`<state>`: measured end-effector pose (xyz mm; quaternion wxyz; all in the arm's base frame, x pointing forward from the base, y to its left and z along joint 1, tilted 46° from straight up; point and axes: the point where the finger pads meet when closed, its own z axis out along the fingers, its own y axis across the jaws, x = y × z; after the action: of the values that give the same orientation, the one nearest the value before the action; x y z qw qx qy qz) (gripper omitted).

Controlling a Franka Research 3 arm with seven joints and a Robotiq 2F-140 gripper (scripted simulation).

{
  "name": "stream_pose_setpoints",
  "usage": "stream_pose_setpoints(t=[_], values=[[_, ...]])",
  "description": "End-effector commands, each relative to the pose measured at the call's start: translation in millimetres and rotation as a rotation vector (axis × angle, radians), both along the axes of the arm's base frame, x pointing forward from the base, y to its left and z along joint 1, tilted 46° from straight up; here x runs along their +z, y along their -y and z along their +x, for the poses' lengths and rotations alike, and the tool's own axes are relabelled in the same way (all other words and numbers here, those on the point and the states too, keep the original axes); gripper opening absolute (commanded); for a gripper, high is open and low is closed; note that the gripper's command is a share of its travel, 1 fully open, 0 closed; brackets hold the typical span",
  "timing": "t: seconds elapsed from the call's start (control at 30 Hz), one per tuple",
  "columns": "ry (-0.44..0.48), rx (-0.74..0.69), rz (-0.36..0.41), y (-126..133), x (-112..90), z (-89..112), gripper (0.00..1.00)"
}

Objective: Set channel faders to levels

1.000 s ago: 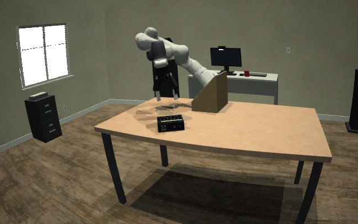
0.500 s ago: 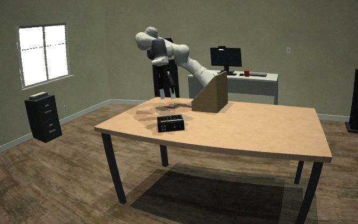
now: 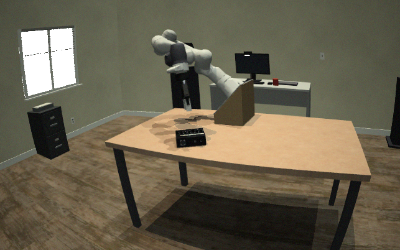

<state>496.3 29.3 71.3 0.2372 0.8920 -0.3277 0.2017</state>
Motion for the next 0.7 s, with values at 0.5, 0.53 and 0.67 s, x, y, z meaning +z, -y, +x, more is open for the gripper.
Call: stream_pose_setpoints(t=[0.5,0.53,0.67], values=[[0.274,-0.47,0.085,3.5,-90.4,-18.4,0.0],[0.289,-0.489,0.086,3.5,-90.4,-18.4,0.0],[0.35,-0.562,0.09,3.5,-90.4,-18.4,0.0]])
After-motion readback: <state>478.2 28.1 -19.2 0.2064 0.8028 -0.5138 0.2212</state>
